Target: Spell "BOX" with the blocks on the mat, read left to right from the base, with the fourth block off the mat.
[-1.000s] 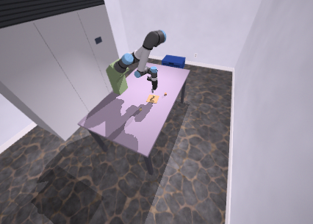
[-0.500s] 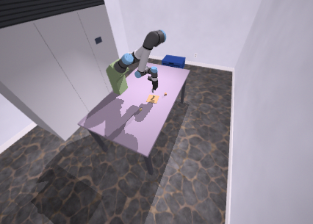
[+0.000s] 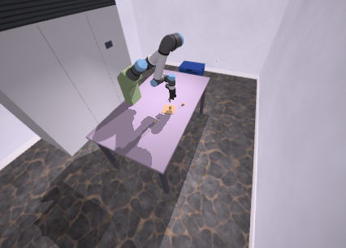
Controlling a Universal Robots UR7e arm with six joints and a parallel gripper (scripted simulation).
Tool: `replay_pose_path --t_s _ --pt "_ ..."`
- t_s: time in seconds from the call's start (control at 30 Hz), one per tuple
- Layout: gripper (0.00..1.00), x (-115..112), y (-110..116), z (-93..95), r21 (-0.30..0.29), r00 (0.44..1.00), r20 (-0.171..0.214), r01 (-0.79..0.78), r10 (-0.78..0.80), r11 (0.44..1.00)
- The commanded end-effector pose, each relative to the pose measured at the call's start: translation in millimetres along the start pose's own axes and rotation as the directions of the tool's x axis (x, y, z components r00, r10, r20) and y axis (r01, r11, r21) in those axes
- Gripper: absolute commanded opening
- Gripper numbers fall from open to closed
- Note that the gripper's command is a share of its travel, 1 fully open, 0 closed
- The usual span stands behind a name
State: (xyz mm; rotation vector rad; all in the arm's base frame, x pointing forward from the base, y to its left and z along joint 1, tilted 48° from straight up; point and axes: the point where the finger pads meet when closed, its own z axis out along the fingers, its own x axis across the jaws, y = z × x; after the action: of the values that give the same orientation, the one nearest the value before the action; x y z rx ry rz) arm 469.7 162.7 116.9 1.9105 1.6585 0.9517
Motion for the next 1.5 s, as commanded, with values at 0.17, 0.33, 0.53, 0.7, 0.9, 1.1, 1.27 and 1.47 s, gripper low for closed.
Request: replay_pose_path --t_s 0.17,0.33,0.53,0.7,0.9,1.1,1.27,1.47 --pt "1.0 15.0 6.3 1.7 0.0 0.973 0.0 -0.232 0.232 0.973" --pt "1.0 25.5 11.3 3.0 0.0 0.921 0.0 -0.389 0.389 0.921" --pt "1.0 37.5 17.8 4.2 0.001 0.832 0.001 -0.555 0.555 0.832" --pt "1.0 44.0 21.6 4.7 0.001 0.769 0.001 -0.639 0.639 0.769" --pt "1.0 56.4 29.6 5.6 0.0 0.624 0.001 -0.781 0.781 0.624" --pt "1.0 67.5 37.6 6.2 0.0 0.467 0.001 -0.884 0.884 0.467" --pt "1.0 73.3 42.0 6.5 0.0 0.374 0.0 -0.928 0.928 0.374" --pt "1.0 84.2 51.0 6.7 0.0 0.18 0.0 -0.984 0.984 0.18"
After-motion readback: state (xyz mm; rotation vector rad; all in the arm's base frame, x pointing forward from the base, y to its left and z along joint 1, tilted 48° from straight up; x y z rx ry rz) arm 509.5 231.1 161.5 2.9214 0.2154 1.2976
